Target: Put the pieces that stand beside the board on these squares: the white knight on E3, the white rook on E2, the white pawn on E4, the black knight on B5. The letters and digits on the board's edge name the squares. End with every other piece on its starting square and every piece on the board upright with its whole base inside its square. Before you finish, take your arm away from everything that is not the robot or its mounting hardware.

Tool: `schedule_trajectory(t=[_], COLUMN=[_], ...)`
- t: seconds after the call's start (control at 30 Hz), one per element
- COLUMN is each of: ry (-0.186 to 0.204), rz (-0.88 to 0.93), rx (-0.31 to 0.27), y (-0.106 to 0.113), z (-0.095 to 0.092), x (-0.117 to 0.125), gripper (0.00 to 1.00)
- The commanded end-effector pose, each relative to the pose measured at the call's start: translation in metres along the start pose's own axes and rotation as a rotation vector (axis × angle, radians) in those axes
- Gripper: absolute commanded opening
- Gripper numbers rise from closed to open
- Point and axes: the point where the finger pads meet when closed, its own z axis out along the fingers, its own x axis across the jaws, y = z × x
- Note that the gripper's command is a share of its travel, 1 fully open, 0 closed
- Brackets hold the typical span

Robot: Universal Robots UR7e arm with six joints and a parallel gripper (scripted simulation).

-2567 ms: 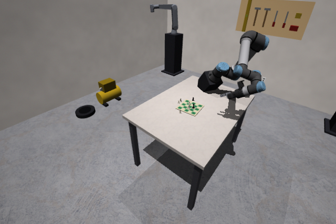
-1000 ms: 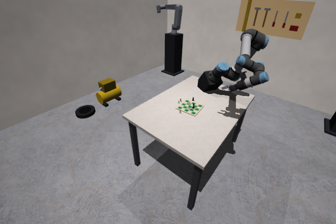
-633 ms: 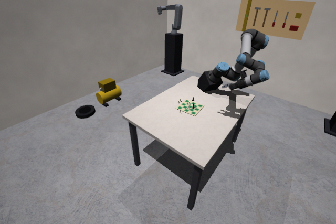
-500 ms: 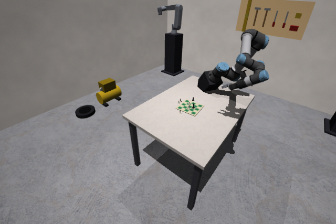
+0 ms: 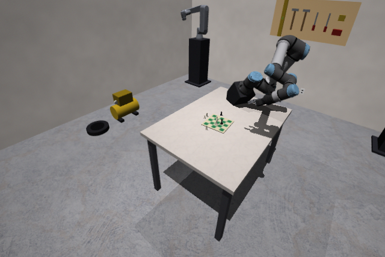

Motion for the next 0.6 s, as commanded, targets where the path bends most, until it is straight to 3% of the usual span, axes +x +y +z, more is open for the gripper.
schedule_trajectory(t=[0.0, 0.13, 0.57], ry=[0.068, 0.104, 0.370], rz=[0.036, 0.057, 0.266], rx=[-0.010, -0.017, -0.137], y=[0.001, 0.001, -0.019], z=[0.031, 0.048, 0.182], x=[-0.010, -0.014, -0.044], gripper=[1.00, 1.00, 1.00])
